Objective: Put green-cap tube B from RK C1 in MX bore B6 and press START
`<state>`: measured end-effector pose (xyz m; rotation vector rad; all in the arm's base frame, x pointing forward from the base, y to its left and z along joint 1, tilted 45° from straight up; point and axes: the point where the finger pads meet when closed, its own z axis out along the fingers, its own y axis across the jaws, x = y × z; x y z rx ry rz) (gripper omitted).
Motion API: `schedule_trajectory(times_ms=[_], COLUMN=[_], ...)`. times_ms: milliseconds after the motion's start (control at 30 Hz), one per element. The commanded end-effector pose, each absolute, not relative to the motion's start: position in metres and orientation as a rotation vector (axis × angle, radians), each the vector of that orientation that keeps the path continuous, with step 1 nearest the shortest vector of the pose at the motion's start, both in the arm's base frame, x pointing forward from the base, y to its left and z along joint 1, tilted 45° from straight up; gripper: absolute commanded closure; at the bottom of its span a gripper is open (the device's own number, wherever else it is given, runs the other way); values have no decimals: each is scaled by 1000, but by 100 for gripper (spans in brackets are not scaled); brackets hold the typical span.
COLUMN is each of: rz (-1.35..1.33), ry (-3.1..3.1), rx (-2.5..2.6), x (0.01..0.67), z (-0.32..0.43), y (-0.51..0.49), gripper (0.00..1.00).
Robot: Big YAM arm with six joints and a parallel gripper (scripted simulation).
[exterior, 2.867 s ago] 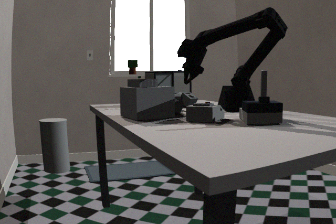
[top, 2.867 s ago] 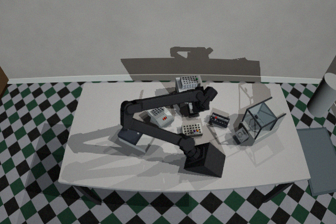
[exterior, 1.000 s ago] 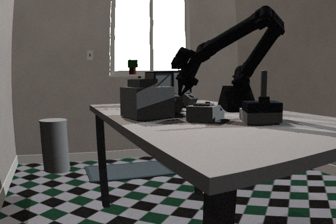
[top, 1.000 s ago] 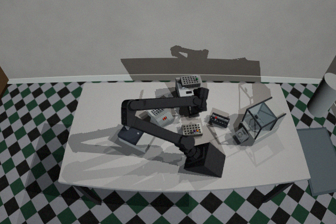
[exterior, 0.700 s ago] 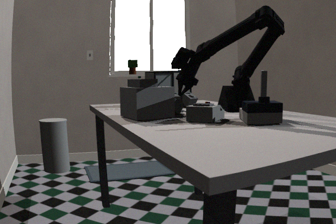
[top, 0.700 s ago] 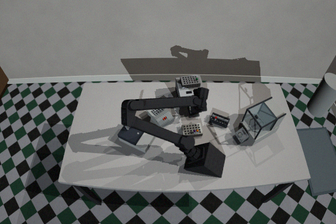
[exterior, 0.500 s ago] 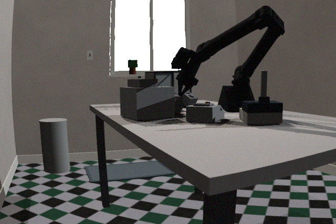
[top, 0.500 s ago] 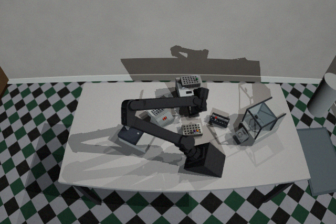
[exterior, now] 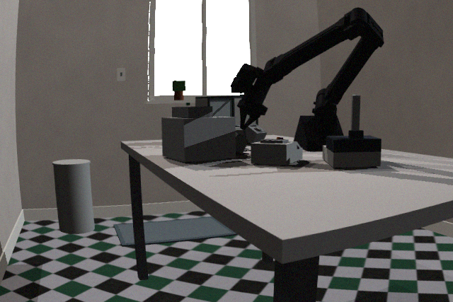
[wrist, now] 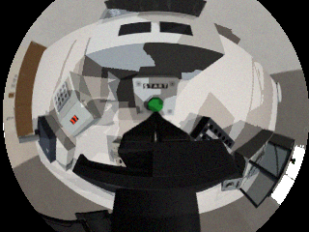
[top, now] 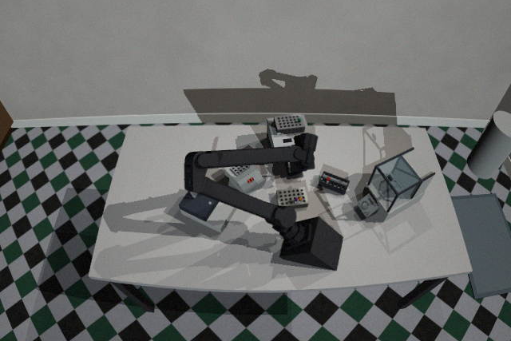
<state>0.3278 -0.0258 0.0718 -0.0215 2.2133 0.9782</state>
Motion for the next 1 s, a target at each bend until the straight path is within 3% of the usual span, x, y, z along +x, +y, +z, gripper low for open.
schedule_trajectory(times_ms=[0,967], rz=[968,981], ry=[2204,2213], rx=[-49,-36], x=[339,341], z=[78,65], y=[-27,-14], gripper=[100,100])
